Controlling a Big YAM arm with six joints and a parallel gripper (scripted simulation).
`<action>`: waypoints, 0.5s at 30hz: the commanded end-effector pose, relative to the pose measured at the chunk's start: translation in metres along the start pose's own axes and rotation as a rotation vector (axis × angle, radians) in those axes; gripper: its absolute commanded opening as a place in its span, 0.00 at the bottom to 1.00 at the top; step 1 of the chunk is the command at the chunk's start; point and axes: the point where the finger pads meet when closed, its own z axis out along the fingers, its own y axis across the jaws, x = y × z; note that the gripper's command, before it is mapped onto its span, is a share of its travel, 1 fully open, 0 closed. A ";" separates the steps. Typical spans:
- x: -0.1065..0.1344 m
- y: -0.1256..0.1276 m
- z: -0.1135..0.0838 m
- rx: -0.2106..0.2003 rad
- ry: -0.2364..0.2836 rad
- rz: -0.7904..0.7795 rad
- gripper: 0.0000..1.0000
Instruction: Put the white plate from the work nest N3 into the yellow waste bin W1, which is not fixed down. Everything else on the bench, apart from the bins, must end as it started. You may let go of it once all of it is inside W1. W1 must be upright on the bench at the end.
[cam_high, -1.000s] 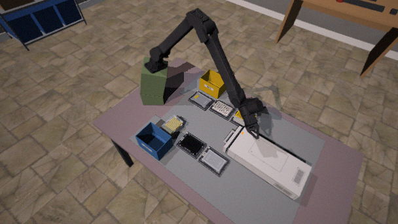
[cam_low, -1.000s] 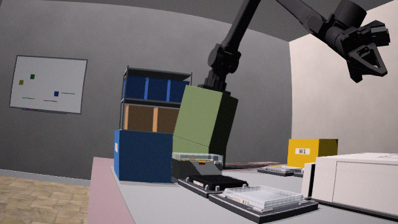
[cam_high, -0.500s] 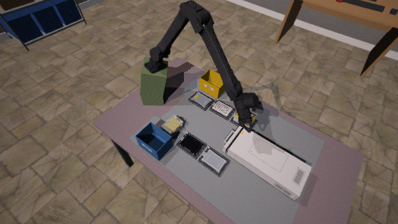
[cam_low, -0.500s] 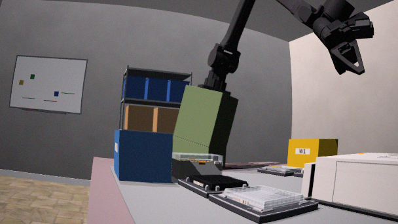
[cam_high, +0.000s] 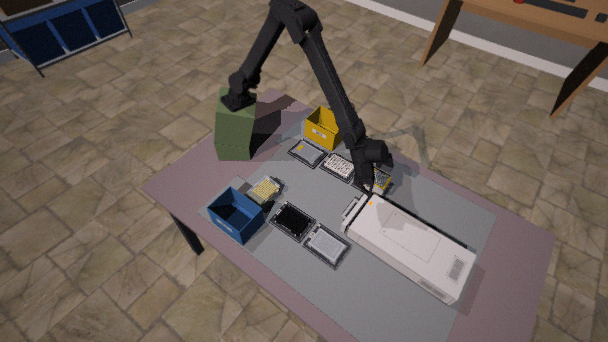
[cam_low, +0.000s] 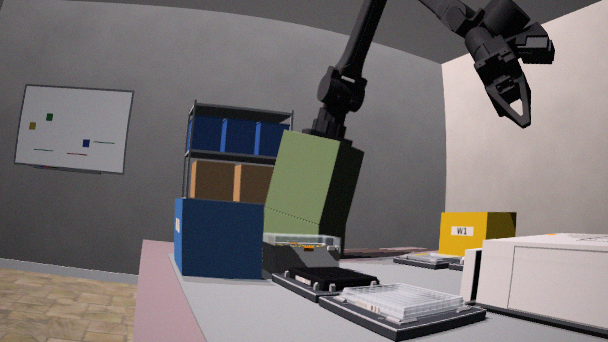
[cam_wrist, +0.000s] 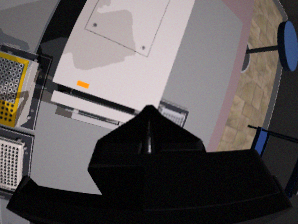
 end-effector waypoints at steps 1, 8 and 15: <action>0.012 -0.010 -0.014 -0.014 0.038 0.069 0.00; 0.048 0.008 -0.010 -0.049 0.100 0.086 0.00; 0.048 0.008 -0.041 -0.071 0.107 0.129 0.00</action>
